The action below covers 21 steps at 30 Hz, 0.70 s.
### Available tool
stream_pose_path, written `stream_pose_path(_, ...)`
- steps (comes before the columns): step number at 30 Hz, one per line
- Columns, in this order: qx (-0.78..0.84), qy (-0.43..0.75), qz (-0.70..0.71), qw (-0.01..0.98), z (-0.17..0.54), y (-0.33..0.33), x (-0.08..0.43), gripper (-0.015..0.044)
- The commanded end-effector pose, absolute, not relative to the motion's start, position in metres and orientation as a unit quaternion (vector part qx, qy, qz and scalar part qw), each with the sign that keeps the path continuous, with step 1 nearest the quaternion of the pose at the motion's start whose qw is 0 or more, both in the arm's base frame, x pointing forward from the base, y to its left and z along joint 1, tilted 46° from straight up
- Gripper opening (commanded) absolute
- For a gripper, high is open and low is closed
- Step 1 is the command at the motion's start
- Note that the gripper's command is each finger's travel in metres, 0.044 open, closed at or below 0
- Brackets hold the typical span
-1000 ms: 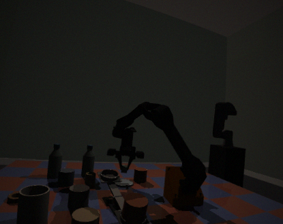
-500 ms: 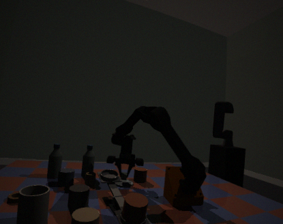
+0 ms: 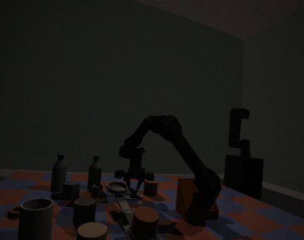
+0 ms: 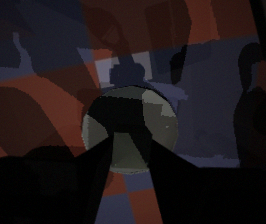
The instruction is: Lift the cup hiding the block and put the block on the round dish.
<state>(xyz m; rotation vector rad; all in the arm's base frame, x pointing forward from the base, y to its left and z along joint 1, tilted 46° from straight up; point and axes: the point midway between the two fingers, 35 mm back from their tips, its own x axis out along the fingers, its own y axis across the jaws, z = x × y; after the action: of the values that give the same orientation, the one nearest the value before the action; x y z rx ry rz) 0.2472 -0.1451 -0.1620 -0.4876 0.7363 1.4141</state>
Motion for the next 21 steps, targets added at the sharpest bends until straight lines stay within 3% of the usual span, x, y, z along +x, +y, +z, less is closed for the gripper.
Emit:
stream_pose_path(1, -0.217, 0.327, 0.628, 0.672, -0.162, -0.145, 0.247, 0.0184)
stream_pose_path(11, -0.217, 0.327, 0.628, 0.672, -0.156, -0.152, 0.248, 0.0440)
stream_pose_path(21, -0.217, 0.328, 0.625, 0.674, -0.114, -0.193, 0.247, 0.0440)
